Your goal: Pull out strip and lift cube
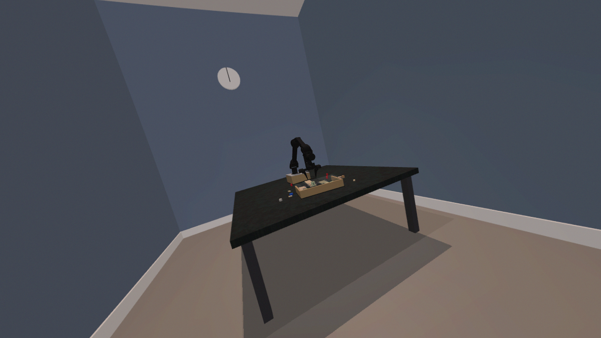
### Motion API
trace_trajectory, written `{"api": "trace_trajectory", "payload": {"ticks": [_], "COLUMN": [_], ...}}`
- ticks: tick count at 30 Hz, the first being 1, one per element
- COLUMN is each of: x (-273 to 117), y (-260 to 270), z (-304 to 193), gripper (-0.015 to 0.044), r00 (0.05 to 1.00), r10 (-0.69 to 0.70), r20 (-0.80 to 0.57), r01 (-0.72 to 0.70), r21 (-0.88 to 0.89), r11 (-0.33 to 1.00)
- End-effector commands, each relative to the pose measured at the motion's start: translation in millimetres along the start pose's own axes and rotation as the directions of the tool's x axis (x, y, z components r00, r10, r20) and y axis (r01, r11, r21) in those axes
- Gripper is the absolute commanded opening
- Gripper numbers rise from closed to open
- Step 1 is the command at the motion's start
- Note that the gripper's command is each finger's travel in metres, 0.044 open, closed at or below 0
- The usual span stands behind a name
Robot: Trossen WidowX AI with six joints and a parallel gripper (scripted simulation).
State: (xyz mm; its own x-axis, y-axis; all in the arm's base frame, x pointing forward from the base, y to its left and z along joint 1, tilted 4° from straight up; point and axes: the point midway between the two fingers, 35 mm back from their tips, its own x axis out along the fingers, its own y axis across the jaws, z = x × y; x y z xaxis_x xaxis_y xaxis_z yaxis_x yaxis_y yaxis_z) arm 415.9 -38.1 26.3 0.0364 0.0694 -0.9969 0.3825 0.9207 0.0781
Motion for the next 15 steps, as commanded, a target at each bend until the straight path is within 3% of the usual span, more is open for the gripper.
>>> {"api": "trace_trajectory", "payload": {"ticks": [1, 15], "x": [8, 31], "y": [1, 1], "z": [2, 2], "gripper": [0.025, 0.025], "r00": [1.0, 1.0], "r10": [0.002, 0.002], "r20": [-0.003, -0.003], "r01": [-0.002, -0.003], "r21": [-0.003, -0.003], "r11": [1.0, 1.0]}}
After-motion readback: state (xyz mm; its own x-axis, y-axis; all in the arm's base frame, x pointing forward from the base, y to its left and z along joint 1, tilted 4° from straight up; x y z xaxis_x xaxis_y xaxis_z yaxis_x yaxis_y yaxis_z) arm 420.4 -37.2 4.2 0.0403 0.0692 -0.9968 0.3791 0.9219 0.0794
